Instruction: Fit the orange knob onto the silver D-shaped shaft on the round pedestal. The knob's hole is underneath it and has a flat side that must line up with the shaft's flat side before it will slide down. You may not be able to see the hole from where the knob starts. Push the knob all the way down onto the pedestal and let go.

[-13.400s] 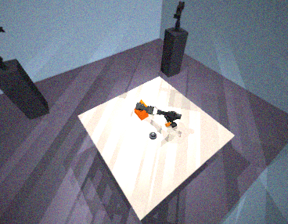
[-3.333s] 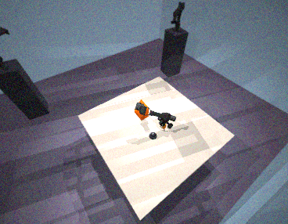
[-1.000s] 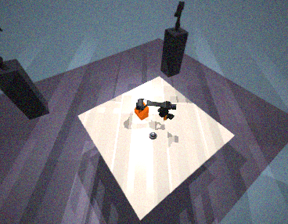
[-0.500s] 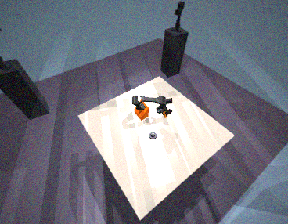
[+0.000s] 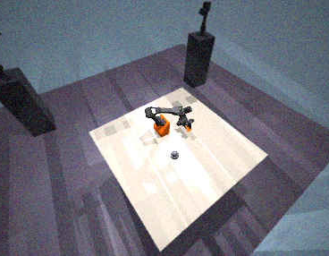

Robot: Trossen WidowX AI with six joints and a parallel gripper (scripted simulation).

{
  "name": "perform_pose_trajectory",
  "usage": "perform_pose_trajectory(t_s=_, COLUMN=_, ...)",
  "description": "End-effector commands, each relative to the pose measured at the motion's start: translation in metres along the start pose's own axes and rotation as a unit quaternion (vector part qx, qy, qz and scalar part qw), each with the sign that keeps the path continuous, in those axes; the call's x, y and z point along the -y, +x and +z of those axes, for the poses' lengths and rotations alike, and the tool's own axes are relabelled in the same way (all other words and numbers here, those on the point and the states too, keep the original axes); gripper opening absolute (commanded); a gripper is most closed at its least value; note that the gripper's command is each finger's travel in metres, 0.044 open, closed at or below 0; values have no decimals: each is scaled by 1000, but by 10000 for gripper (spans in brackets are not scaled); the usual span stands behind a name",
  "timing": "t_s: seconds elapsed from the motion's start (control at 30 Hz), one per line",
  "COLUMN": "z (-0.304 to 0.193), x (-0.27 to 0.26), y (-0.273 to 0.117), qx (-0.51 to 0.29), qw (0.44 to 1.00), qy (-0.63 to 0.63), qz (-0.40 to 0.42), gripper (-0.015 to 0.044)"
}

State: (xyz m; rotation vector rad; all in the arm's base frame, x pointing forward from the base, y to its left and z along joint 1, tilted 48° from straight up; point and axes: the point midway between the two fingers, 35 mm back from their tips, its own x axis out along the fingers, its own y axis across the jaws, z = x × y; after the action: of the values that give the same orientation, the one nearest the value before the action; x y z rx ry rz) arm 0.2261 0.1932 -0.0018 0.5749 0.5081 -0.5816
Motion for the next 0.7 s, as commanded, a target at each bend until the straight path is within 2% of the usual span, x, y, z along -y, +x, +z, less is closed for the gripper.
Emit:
perform_pose_trajectory(t_s=0.0, z=1, x=-6, y=-13, qx=0, qw=999, qy=3, qz=53, gripper=0)
perform_pose_trajectory(t_s=0.2, z=0, x=-7, y=-26, qx=1, qw=994, qy=4, qz=109, gripper=0)
perform_pose_trajectory(t_s=0.67, z=0, x=-5, y=-25, qx=1, qw=990, qy=4, qz=141, gripper=0)
